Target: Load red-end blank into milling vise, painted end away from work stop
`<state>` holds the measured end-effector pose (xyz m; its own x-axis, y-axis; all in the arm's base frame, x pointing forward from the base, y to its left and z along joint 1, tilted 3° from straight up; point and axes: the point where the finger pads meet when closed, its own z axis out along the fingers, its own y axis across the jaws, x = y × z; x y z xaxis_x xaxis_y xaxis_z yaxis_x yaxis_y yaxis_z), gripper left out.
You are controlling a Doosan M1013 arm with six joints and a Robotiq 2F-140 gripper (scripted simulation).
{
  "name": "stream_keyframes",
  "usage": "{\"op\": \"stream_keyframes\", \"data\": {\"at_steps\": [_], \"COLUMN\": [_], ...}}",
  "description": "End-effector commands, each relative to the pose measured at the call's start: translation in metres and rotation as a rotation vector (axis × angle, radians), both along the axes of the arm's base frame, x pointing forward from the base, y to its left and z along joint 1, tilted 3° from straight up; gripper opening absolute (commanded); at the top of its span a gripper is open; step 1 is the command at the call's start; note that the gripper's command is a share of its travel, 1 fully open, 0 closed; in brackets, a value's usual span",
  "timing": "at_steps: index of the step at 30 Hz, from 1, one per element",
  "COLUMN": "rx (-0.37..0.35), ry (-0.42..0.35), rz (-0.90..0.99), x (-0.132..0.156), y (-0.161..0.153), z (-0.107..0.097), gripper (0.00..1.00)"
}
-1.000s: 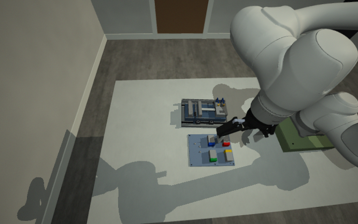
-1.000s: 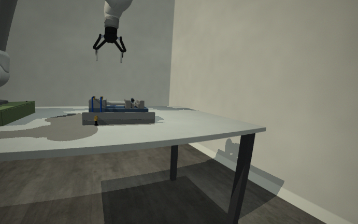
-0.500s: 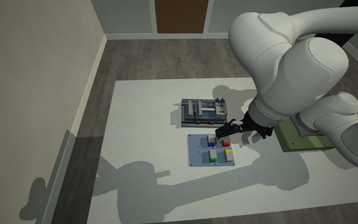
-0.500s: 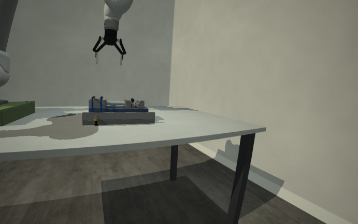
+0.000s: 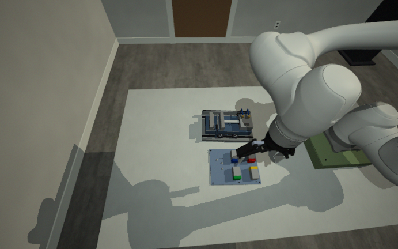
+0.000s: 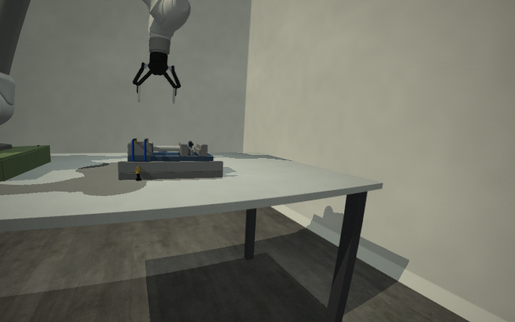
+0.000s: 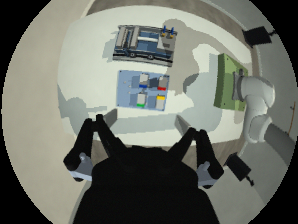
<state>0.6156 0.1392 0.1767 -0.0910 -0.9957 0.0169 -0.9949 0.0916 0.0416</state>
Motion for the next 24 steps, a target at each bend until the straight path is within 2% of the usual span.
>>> {"op": "stream_keyframes", "data": {"at_steps": [1,11,24], "rx": [0.000,0.000,0.000], "ry": [0.000,0.000,0.000], "rz": [0.000,0.000,0.000], "x": [0.000,-0.003,-0.003], "y": [0.000,-0.002,-0.003], "z": [-0.010,-0.050,-0.054], "gripper": [1.00,1.00,1.00]}}
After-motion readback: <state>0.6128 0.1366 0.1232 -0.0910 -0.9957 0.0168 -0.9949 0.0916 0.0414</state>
